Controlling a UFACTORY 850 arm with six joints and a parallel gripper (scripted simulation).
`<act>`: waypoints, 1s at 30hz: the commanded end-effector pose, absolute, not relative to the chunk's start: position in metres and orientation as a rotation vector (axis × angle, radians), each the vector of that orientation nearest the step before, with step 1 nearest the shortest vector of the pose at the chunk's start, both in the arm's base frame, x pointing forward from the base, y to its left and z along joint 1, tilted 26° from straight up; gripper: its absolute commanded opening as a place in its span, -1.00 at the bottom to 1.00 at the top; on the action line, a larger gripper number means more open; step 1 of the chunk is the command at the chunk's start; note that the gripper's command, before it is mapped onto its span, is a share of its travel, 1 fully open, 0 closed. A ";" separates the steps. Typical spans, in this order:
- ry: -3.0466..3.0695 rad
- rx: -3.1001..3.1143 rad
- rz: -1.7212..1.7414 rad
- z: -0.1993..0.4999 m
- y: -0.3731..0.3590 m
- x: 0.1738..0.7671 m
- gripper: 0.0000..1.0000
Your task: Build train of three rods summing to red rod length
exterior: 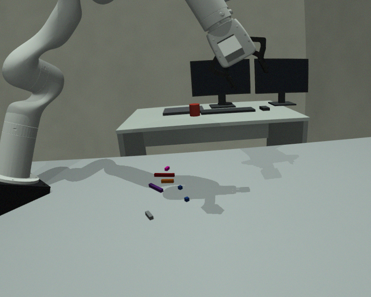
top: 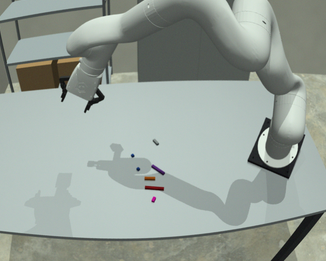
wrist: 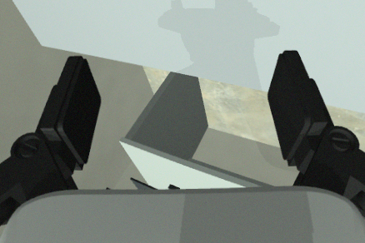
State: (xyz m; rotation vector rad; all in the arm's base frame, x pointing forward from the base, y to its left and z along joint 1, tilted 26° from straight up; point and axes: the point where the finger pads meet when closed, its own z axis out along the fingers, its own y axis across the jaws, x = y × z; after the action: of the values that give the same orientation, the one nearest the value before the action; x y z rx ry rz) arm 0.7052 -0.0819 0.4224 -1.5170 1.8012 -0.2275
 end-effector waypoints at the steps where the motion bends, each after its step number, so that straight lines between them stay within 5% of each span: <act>1: 1.877 -1.442 -0.162 0.401 -0.072 0.694 1.00; 30: 2.480 -0.747 0.337 0.225 0.004 0.547 1.00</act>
State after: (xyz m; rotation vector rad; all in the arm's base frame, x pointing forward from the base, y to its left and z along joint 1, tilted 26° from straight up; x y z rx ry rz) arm 0.5721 -0.0061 0.2464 -0.8622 2.3982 0.2797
